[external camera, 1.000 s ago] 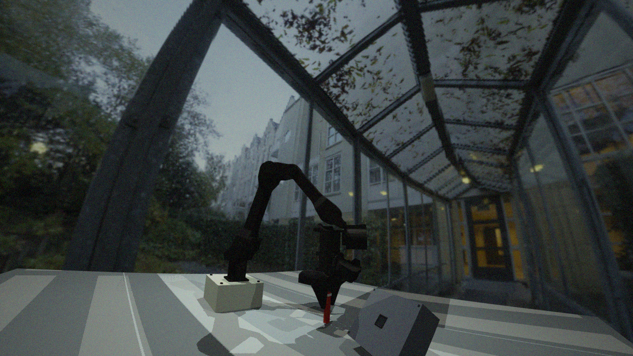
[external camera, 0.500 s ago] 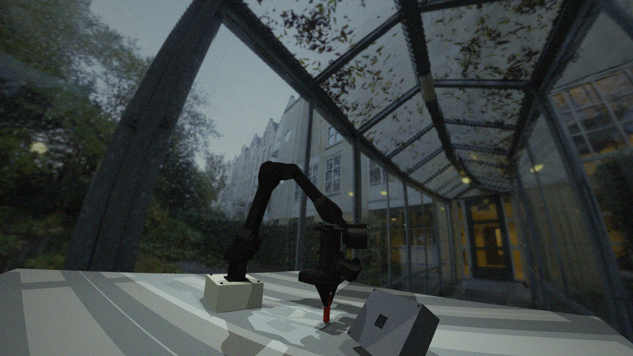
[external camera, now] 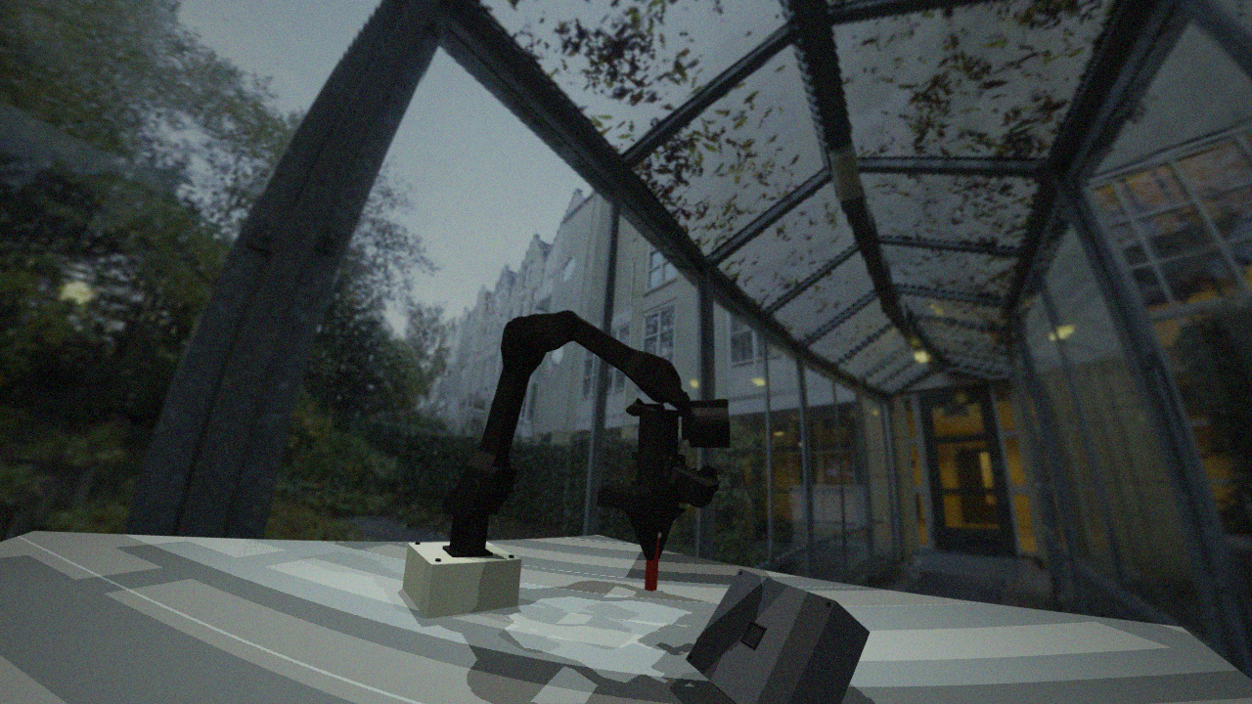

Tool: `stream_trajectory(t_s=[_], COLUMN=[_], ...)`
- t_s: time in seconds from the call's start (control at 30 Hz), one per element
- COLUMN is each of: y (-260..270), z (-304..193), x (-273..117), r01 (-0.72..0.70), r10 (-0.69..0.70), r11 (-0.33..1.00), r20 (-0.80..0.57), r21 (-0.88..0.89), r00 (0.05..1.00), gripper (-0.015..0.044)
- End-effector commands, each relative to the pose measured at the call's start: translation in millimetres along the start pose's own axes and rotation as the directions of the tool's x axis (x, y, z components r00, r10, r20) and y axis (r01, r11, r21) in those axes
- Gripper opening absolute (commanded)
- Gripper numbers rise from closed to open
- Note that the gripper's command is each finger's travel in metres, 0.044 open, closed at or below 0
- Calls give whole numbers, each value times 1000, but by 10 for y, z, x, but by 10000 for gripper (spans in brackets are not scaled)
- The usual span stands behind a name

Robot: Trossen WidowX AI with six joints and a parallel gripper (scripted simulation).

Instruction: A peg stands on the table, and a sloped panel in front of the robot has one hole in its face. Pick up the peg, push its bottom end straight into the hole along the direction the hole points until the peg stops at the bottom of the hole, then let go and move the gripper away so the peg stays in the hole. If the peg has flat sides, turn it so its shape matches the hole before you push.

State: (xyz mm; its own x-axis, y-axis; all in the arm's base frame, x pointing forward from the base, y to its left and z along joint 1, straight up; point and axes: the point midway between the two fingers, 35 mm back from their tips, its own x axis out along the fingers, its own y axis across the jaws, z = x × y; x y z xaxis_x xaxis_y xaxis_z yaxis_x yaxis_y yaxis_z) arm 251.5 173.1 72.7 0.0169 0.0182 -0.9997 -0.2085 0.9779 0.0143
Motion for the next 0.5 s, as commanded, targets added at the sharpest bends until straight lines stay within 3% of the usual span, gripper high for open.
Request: stream_trajectory(t_s=[0.0,0.47], y=[0,-56], z=[-2,70], x=[-142,-144], r01=[3,-45], r10=[-3,46], r11=[1000,998], r20=[7,-8], r21=[1,33], r00=[1000,999], gripper=[0,0])
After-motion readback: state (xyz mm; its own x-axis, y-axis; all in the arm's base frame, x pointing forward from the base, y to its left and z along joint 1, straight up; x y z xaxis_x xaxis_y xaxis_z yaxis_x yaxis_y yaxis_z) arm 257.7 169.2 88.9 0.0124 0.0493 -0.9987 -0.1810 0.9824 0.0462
